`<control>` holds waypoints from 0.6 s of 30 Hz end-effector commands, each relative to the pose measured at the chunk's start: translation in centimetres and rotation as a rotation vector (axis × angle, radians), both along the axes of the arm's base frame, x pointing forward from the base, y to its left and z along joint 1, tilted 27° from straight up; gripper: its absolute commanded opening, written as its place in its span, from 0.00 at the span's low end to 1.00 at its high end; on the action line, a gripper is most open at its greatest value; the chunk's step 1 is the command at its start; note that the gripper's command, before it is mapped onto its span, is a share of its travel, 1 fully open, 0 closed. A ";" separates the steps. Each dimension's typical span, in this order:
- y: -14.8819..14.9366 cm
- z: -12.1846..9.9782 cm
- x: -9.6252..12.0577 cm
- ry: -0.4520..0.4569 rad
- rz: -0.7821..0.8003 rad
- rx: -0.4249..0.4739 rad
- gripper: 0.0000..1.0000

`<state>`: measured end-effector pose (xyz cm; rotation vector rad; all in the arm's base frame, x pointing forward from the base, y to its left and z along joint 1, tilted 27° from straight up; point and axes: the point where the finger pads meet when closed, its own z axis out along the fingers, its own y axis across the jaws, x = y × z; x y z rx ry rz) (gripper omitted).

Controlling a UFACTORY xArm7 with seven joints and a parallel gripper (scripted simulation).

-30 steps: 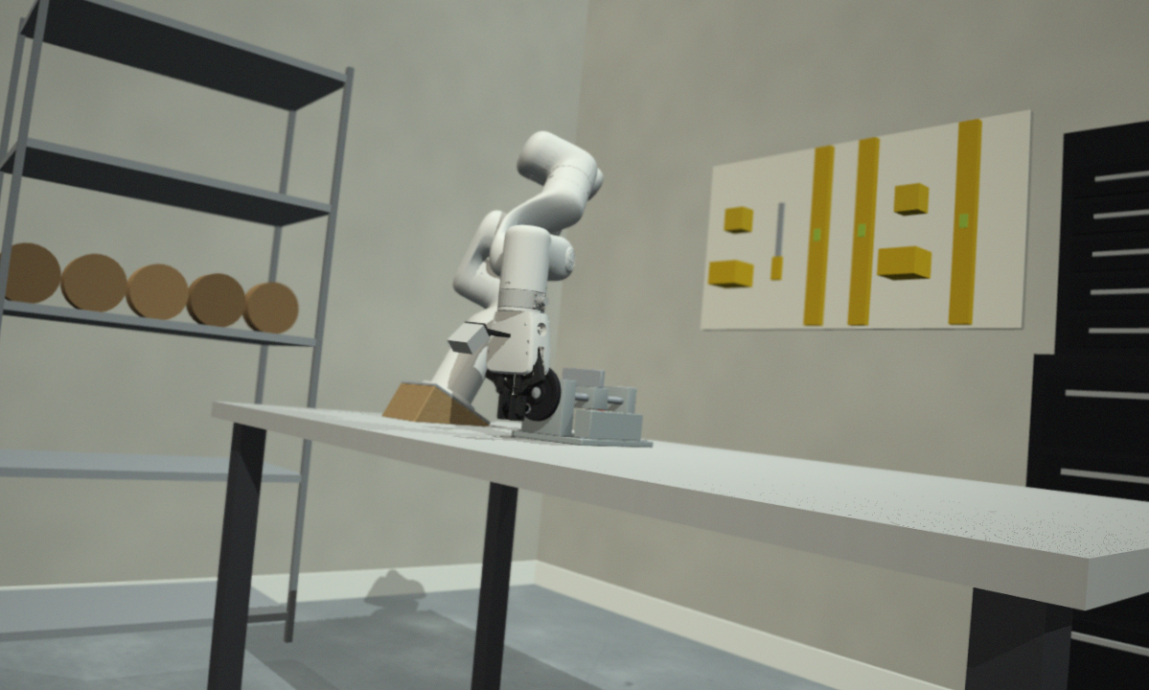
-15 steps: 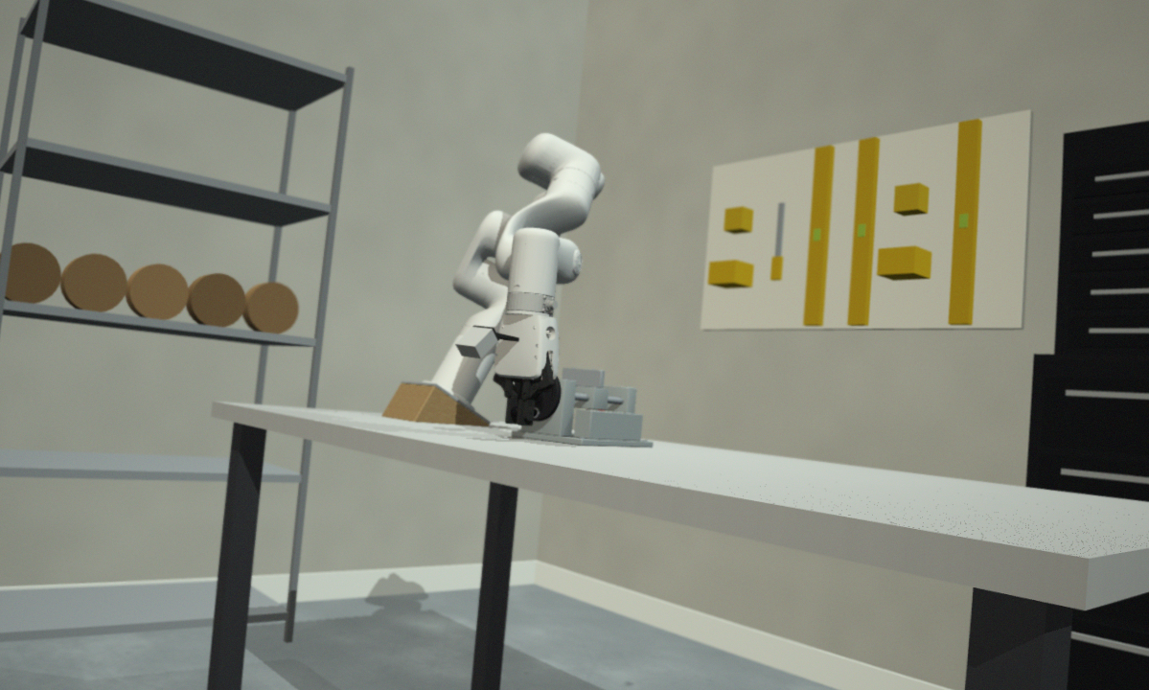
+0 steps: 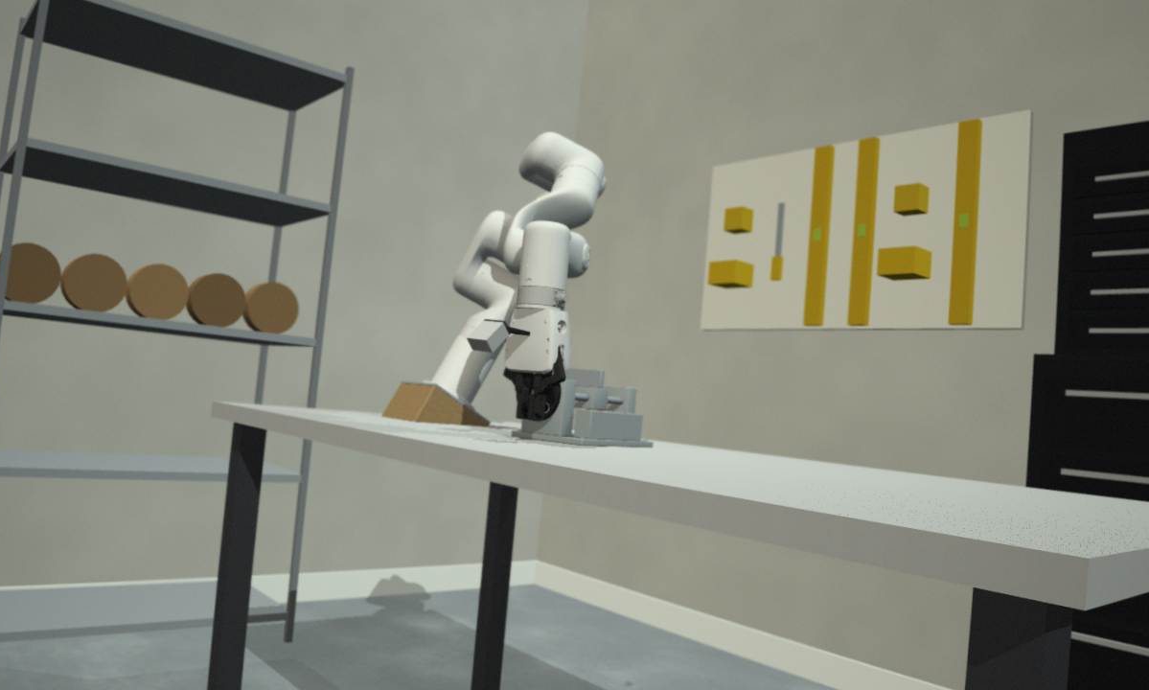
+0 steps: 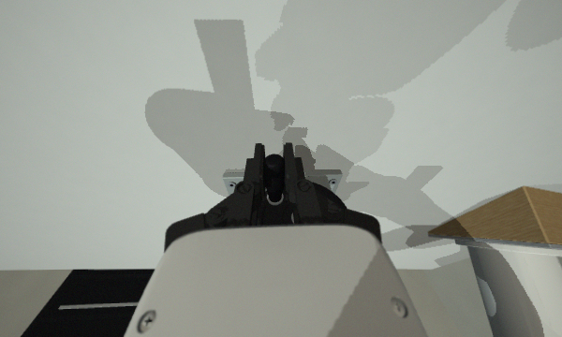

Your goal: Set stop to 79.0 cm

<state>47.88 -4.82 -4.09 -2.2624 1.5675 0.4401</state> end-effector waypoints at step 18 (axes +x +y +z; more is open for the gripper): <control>-2.1 3.9 0.4 -0.002 -0.002 -0.002 0.06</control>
